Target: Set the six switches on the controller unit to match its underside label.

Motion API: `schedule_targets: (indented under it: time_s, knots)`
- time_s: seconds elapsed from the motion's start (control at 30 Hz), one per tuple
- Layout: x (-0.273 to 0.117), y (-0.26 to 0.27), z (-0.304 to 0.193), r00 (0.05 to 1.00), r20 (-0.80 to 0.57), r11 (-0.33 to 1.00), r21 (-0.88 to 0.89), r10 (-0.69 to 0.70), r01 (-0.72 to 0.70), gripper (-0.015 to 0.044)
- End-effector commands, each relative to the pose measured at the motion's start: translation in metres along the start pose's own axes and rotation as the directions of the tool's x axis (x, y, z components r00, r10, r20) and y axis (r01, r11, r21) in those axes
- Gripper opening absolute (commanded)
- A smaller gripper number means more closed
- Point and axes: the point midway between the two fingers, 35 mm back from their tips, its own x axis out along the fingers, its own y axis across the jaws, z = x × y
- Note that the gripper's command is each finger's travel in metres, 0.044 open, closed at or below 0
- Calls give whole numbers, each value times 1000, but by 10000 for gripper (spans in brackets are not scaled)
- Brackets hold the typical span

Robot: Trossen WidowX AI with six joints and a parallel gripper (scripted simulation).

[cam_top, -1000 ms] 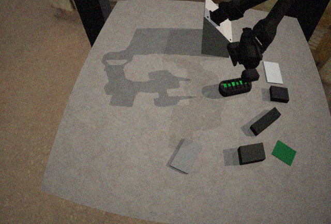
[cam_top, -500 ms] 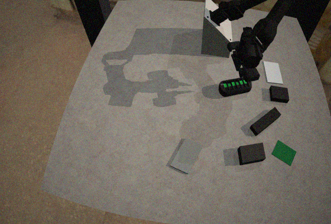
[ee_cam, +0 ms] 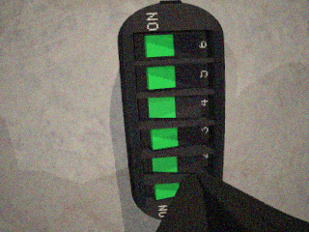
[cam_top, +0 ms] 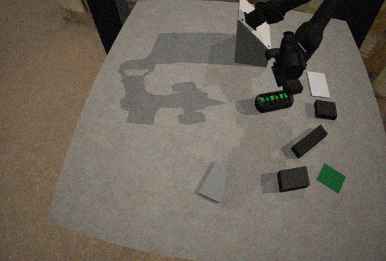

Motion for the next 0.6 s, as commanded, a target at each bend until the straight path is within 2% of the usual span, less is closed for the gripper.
schedule_targets:
  time_s: [0.0,0.5,0.57]
  knots:
    - [0,0,0,1000,0,1000,0,0,0,26]
    - [0,0,0,1000,0,1000,0,0,0,420]
    - [0,0,0,1000,0,1000,0,0,0,440]
